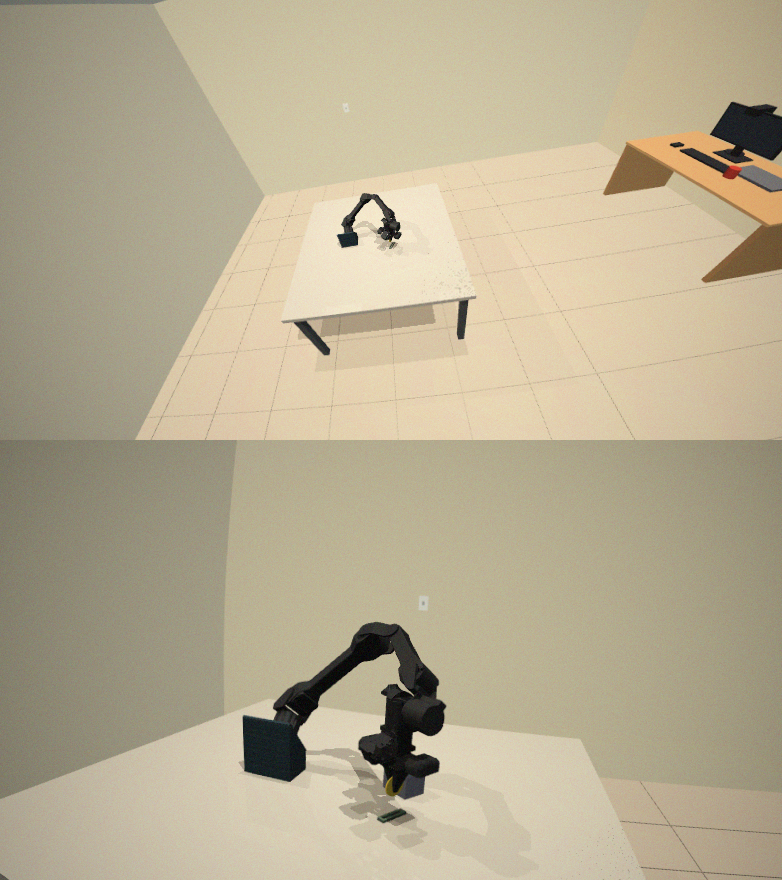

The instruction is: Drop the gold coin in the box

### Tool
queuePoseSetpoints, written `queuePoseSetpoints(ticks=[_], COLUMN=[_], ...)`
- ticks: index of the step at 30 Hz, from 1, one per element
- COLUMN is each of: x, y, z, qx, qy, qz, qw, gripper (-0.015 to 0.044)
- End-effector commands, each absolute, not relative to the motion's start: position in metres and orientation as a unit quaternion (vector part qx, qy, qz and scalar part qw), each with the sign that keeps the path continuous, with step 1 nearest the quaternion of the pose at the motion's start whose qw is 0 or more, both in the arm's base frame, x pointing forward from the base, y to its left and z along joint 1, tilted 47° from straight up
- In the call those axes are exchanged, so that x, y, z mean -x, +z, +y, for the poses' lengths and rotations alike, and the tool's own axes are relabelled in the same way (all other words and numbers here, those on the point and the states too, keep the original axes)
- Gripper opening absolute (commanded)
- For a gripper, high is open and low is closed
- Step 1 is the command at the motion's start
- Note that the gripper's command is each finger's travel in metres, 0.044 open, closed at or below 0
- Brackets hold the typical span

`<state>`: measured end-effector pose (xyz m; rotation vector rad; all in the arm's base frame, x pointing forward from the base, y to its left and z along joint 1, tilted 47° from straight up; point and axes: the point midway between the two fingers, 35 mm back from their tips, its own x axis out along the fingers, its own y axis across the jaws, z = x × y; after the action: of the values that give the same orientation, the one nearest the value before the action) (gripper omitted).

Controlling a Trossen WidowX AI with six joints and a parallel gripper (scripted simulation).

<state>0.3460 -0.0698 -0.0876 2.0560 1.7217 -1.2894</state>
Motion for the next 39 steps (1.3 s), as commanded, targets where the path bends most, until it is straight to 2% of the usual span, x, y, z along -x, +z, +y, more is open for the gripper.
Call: queuePoseSetpoints(ticks=[1, 17, 39], x=[-0.348, -0.346, -0.342], y=[-0.077, -0.058, -0.06], z=[-0.081, -0.1, -0.103], qx=[-0.69, -0.689, -0.607], qy=[-0.431, -0.424, -0.184], qz=[0.574, 0.579, 0.694], qw=[0.09, 0.096, 0.341], gripper=[0.0, 0.0, 0.0])
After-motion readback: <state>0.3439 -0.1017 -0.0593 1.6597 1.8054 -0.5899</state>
